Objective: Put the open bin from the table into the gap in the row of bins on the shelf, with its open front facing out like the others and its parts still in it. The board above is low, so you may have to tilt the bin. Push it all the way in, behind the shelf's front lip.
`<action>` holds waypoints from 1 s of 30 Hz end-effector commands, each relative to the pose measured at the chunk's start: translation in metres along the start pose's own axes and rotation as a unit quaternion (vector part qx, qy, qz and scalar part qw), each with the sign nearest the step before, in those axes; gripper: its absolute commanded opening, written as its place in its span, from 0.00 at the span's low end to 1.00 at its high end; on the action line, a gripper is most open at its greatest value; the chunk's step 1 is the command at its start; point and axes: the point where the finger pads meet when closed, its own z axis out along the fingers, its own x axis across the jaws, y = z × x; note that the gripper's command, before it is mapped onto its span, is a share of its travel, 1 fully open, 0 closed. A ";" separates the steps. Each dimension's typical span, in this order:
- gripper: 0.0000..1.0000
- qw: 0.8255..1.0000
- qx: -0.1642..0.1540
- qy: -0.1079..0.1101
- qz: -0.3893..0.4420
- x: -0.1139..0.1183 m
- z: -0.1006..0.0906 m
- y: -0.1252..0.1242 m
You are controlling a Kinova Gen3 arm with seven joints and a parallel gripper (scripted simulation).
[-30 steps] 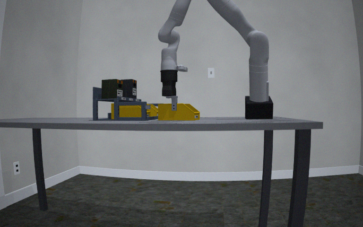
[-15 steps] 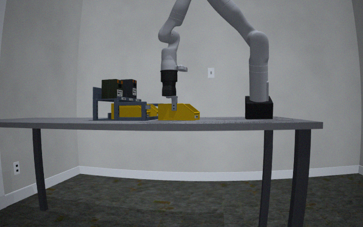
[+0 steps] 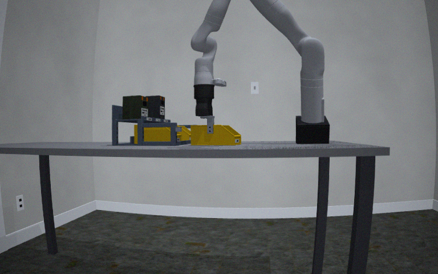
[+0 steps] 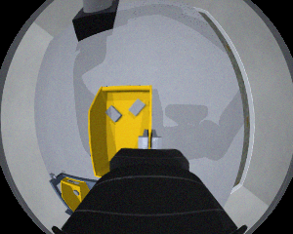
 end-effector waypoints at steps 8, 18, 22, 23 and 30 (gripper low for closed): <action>0.00 1.000 -0.001 0.000 0.000 0.000 -0.006 0.001; 0.00 1.000 -0.001 0.000 0.000 0.000 -0.015 0.001; 0.00 1.000 -0.001 0.000 0.000 0.000 -0.020 0.001; 0.00 1.000 -0.001 0.000 0.000 0.000 -0.021 0.001; 0.00 1.000 -0.001 0.000 0.000 0.000 -0.027 0.001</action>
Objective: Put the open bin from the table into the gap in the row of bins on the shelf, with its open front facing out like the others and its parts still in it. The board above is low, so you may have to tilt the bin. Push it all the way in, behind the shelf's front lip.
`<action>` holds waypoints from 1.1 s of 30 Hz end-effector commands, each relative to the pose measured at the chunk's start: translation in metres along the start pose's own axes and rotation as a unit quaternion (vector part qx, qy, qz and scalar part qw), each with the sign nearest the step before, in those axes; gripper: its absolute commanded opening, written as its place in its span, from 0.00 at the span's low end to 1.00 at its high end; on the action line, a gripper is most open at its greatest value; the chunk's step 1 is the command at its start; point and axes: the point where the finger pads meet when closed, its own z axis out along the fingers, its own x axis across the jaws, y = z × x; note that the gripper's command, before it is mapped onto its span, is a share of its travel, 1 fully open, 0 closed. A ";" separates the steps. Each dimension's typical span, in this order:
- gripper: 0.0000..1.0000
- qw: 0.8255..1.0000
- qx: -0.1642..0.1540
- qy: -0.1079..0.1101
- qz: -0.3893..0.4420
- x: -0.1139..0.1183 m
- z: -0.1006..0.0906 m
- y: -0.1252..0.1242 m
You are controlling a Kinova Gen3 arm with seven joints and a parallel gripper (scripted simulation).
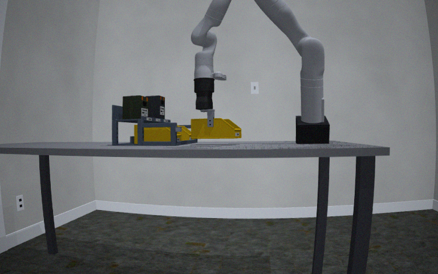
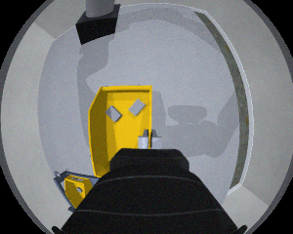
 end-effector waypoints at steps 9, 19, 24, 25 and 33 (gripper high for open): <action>0.00 1.000 -0.003 0.001 -0.001 0.001 -0.008 0.002; 0.00 1.000 -0.003 0.001 -0.001 0.001 -0.008 0.002; 0.00 1.000 -0.003 0.001 -0.001 0.001 -0.008 0.002; 0.00 1.000 -0.003 0.001 -0.001 0.001 -0.008 0.002; 0.00 1.000 -0.003 0.001 -0.001 0.001 -0.008 0.002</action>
